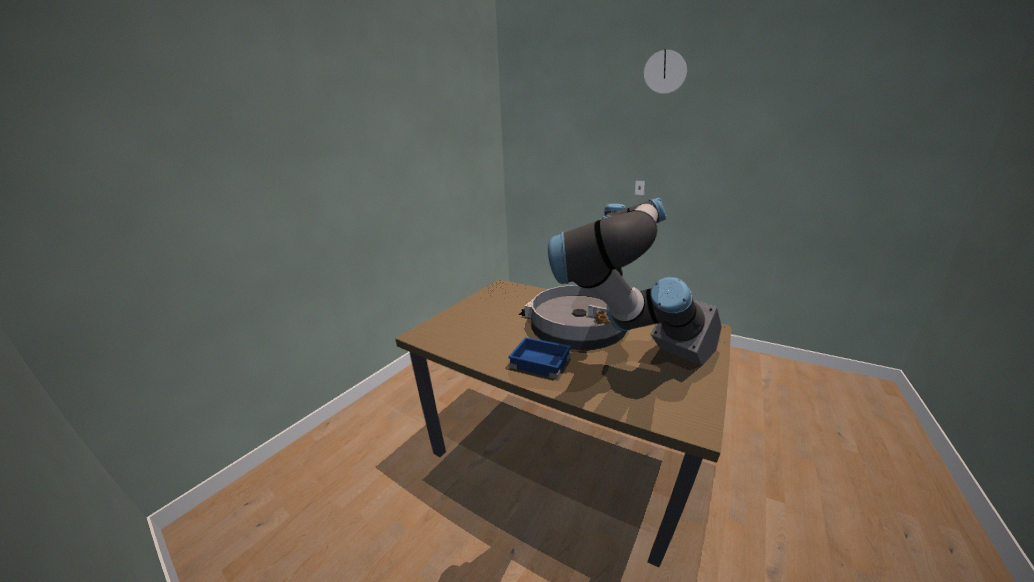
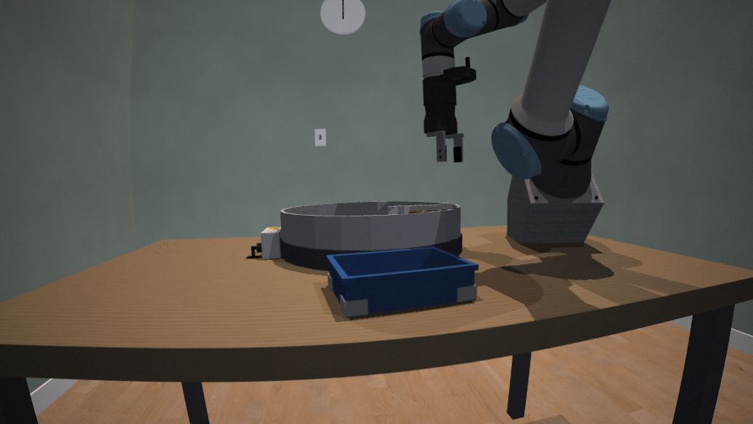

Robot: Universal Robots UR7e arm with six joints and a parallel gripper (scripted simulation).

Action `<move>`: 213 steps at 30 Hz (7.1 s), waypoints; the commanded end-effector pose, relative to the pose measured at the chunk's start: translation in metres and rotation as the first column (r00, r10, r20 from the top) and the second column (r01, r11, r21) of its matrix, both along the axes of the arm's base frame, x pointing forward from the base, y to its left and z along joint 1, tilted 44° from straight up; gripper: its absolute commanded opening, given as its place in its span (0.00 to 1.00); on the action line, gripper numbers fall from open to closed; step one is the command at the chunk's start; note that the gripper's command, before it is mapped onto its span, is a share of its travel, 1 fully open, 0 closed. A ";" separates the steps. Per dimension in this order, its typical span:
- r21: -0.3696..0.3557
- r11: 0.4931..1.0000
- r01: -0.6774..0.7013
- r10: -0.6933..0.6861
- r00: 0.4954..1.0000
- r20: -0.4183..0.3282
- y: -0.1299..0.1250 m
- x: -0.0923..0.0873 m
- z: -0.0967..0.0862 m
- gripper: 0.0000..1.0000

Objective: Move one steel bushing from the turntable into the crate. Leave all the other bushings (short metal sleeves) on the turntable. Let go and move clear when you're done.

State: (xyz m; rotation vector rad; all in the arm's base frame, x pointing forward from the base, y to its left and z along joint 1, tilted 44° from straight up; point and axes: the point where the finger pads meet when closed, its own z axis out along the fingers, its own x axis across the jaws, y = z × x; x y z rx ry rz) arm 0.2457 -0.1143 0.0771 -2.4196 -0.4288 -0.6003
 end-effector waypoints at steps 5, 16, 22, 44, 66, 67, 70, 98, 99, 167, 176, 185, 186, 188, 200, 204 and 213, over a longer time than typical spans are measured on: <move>-0.001 1.000 0.000 0.000 1.000 0.000 0.000 0.000 0.000 1.00; -0.001 1.000 0.000 0.000 1.000 0.000 0.000 0.000 0.000 1.00; -0.001 1.000 0.000 0.000 1.000 0.000 0.000 0.000 0.000 1.00; -0.001 1.000 0.000 0.000 1.000 0.000 0.000 0.000 0.000 1.00; 0.002 1.000 0.000 0.000 1.000 0.000 -0.005 0.001 -0.006 1.00; 0.002 1.000 0.000 0.000 1.000 0.000 -0.005 0.001 -0.006 1.00; 0.002 1.000 0.000 0.000 1.000 0.000 -0.005 0.001 -0.006 1.00; 0.001 1.000 0.000 0.000 1.000 0.000 -0.006 0.001 -0.006 1.00; 0.001 1.000 0.000 0.000 1.000 0.000 -0.006 0.001 -0.006 1.00; 0.001 1.000 0.000 0.000 1.000 0.000 -0.001 0.005 -0.009 0.34; 0.001 1.000 0.001 -0.001 1.000 0.000 0.018 0.020 -0.020 0.34; -0.001 1.000 0.000 0.000 1.000 0.001 0.026 0.026 -0.024 0.34; -0.001 1.000 0.000 0.000 1.000 0.001 0.031 0.030 -0.026 0.34; -0.001 1.000 0.000 0.000 1.000 0.001 0.040 0.038 -0.032 0.34; -0.001 1.000 0.000 0.000 1.000 0.001 0.040 0.038 -0.032 0.34; 0.000 1.000 0.001 -0.001 1.000 0.001 0.041 0.039 -0.033 0.34; 0.001 1.000 0.002 -0.002 1.000 0.000 0.041 0.040 -0.034 0.34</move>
